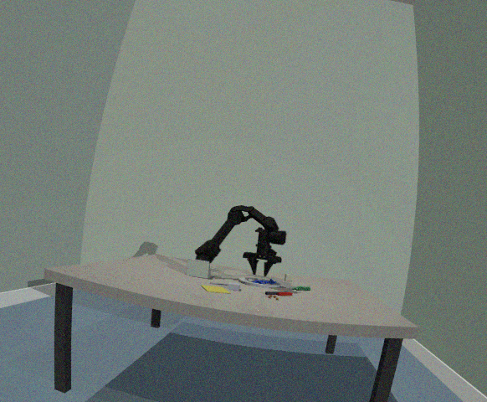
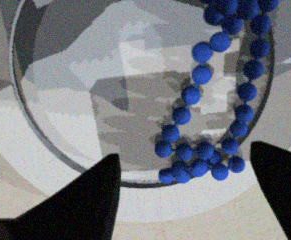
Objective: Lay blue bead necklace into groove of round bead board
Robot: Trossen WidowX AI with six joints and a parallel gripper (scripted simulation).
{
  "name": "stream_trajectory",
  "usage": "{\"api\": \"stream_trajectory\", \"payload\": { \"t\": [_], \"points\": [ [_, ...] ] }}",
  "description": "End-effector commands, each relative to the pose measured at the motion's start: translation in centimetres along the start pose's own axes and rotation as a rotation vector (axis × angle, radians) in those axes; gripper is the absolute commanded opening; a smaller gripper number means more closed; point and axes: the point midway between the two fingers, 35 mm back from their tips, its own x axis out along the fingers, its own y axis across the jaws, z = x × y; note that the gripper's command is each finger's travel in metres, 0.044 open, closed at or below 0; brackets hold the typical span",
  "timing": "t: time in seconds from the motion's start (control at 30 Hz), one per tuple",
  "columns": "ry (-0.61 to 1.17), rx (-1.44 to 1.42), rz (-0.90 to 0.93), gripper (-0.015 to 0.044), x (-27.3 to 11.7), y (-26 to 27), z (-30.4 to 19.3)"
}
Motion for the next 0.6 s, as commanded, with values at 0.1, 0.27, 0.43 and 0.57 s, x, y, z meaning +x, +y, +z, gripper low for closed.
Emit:
{"api": "stream_trajectory", "payload": {
  "t": [0.1, 0.27, 0.43, 0.57],
  "points": [
    [-0.002, 0.006, 0.007, 0.0255, 1.0, 0.2, 0.0],
    [-0.002, 0.007, 0.010, 0.0222, 1.9, 0.3, 0.0],
    [-0.002, 0.008, 0.014, 0.0188, 2.7, 0.4, 0.0],
    [-0.002, 0.009, 0.016, 0.0162, 3.1, 0.4, 0.0]
  ]
}}
